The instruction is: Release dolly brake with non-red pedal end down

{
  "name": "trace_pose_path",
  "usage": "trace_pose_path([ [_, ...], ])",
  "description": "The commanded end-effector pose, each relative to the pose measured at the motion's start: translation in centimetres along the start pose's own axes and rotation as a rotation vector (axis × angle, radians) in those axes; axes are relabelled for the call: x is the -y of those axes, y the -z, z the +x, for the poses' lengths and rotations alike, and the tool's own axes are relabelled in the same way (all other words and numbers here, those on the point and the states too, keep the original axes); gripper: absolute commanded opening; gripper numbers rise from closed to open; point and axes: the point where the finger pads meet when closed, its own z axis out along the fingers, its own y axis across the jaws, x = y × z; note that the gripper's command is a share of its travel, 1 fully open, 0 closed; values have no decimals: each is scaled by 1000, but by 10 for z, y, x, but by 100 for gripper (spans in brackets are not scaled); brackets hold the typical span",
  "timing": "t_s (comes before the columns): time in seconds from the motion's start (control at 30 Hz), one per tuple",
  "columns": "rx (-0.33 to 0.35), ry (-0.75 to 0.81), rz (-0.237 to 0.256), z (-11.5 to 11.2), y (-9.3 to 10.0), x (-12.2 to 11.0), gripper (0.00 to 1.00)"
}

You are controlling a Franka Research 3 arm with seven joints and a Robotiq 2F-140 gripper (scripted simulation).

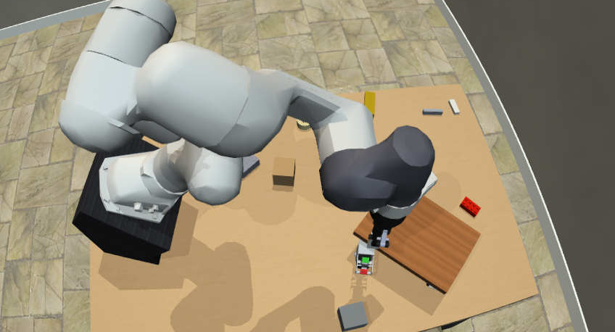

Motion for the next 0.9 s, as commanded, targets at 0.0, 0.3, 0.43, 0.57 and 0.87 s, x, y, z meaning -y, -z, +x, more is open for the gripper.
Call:
trace_pose_path([
  [0.0, 3, 18, 0, -1, 0, 0, 0],
  [0.3, 3, 18, 0, -1, -37, 0, 0],
  [0.43, 3, 18, 0, -2, -40, 0, 0],
  [0.57, 3, 18, 0, -2, -40, 0, 0],
  [0.87, 3, 18, 0, -2, -40, 0, 0],
])
